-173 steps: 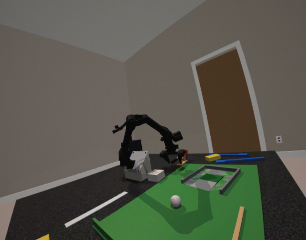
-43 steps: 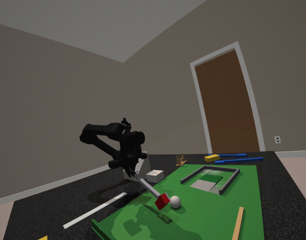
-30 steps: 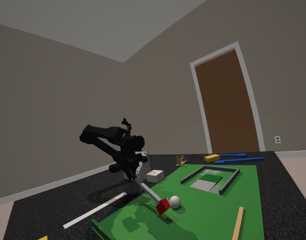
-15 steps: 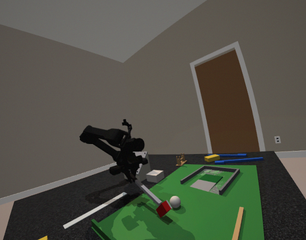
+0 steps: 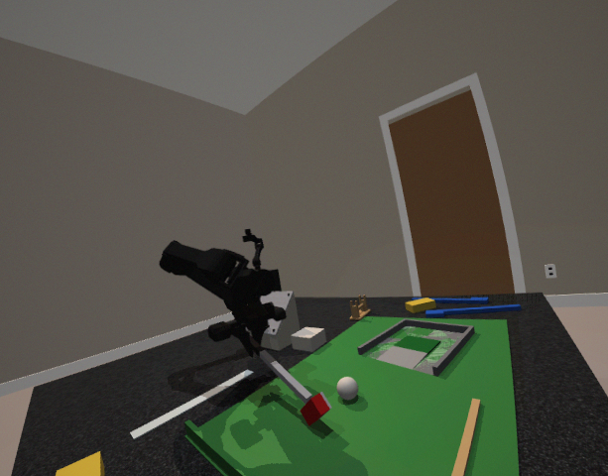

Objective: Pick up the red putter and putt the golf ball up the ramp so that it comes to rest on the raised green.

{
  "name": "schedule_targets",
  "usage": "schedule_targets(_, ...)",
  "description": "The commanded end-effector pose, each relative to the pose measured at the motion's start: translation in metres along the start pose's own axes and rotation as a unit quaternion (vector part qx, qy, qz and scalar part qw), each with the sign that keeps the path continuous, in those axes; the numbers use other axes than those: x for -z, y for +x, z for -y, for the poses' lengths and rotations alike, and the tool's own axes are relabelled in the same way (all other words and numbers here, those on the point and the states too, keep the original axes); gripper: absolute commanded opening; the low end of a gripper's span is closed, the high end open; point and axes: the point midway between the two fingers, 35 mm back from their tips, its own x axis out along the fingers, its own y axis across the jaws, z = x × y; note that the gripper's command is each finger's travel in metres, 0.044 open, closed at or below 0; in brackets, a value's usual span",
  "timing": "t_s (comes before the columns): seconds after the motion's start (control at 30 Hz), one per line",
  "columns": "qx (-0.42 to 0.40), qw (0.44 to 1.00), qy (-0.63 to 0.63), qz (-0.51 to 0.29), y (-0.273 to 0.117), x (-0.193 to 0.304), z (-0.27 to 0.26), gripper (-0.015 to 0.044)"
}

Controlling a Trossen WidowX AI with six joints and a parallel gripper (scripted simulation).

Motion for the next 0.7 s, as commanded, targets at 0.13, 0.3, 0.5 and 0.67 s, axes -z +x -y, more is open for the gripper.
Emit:
schedule_targets(0.13,0.0,1.0,-0.001,0.0,0.0,0.0,0.001,0.0)
schedule_targets(0.3,-0.008,1.0,0.0,0.0,0.001,-0.009,-0.043,0.0)
schedule_targets(0.5,-0.006,1.0,0.002,0.002,0.0,-0.005,-0.118,0.0)
schedule_targets(0.67,-0.002,1.0,0.003,0.003,-0.001,-0.001,-0.135,0.0)
